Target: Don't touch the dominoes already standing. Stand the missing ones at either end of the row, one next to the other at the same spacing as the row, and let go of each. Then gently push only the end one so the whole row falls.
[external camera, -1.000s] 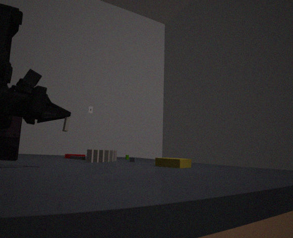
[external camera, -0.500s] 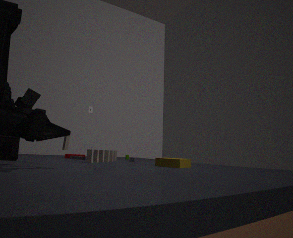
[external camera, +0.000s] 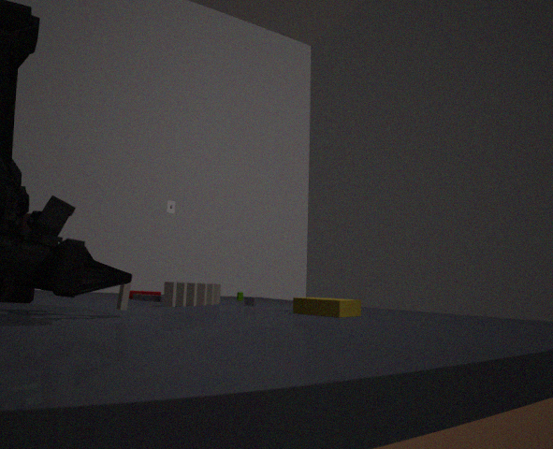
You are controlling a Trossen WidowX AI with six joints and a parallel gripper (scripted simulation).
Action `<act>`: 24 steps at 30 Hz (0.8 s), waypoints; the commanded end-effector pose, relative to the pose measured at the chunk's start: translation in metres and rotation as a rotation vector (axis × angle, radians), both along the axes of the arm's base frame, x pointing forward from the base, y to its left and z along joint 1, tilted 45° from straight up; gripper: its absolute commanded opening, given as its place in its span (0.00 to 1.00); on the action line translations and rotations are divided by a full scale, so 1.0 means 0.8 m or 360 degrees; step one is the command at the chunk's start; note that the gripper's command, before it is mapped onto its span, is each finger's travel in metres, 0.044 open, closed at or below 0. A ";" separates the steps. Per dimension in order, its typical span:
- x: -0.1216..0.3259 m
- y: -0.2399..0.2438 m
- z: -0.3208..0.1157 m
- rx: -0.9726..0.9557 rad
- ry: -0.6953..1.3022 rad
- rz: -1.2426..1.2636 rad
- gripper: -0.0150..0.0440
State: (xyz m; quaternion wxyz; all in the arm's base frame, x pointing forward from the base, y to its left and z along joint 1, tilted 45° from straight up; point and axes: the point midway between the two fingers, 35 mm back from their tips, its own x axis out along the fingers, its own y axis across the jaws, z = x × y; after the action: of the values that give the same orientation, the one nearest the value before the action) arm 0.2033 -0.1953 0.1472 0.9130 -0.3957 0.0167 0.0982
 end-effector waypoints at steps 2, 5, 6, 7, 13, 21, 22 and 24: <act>0.001 -0.002 -0.006 0.0021 0.0011 -0.0005 0.44; 0.001 -0.002 -0.006 0.0021 0.0011 -0.0005 0.44; 0.001 -0.002 -0.006 0.0021 0.0011 -0.0005 0.44; 0.001 -0.002 -0.006 0.0021 0.0011 -0.0005 0.44; 0.001 -0.002 -0.006 0.0021 0.0011 -0.0005 0.70; 0.001 -0.002 -0.006 0.0021 0.0011 -0.0005 1.00; 0.001 -0.002 -0.006 0.0021 0.0011 -0.0005 1.00; 0.000 0.002 0.000 0.0020 0.0010 -0.0005 1.00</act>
State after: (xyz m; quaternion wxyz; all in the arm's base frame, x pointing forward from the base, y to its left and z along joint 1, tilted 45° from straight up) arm 0.2037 -0.1962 0.1444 0.9144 -0.3922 0.0170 0.0987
